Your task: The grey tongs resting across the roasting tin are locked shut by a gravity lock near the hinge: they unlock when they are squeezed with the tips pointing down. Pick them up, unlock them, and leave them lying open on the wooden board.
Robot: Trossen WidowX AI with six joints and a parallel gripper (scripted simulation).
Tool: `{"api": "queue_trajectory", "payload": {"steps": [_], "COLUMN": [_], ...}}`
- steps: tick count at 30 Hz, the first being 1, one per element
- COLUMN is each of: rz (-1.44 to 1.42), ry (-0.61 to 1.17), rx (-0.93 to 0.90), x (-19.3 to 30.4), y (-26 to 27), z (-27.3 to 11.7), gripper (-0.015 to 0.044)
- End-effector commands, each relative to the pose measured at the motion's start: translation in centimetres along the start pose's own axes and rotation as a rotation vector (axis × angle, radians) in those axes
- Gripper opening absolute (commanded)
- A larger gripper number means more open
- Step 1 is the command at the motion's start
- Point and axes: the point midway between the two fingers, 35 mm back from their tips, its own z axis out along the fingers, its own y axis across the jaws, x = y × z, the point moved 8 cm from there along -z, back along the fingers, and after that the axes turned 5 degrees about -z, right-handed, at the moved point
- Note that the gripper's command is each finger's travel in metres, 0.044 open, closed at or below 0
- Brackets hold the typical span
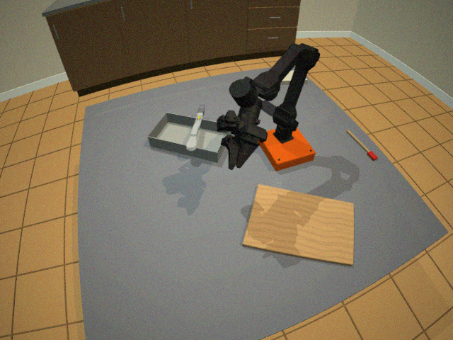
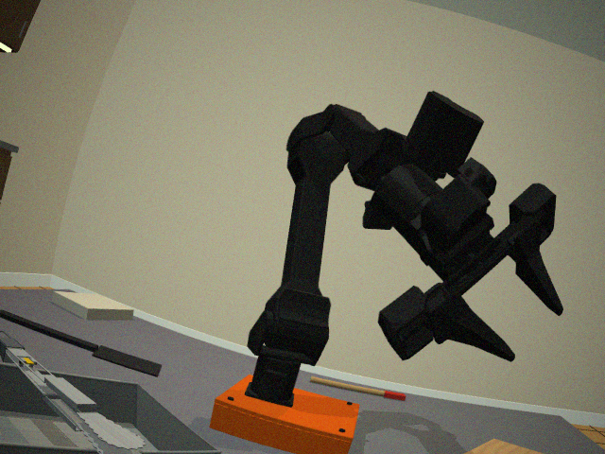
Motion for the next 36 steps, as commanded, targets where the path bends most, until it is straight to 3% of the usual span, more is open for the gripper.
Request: {"api": "queue_trajectory", "payload": {"steps": [1, 11, 21, 32, 36], "rz": [-0.272, -0.622, -0.923, -1.162, -1.177], "ry": [-0.068, 0.002, 0.272, 0.744, 0.788], "rx": [0.237, 0.576, 0.855, 0.974, 0.972], "x": [-2.7, -5.2, -5.9, -4.6, -4.4], "y": [-5.2, -12.3, -18.7, -24.5, -24.9], "z": [-1.1, -4.5, -9.2, -15.4, -16.0], "gripper": [0.0260, 0.0260, 0.0260, 0.0260, 0.0260]}}
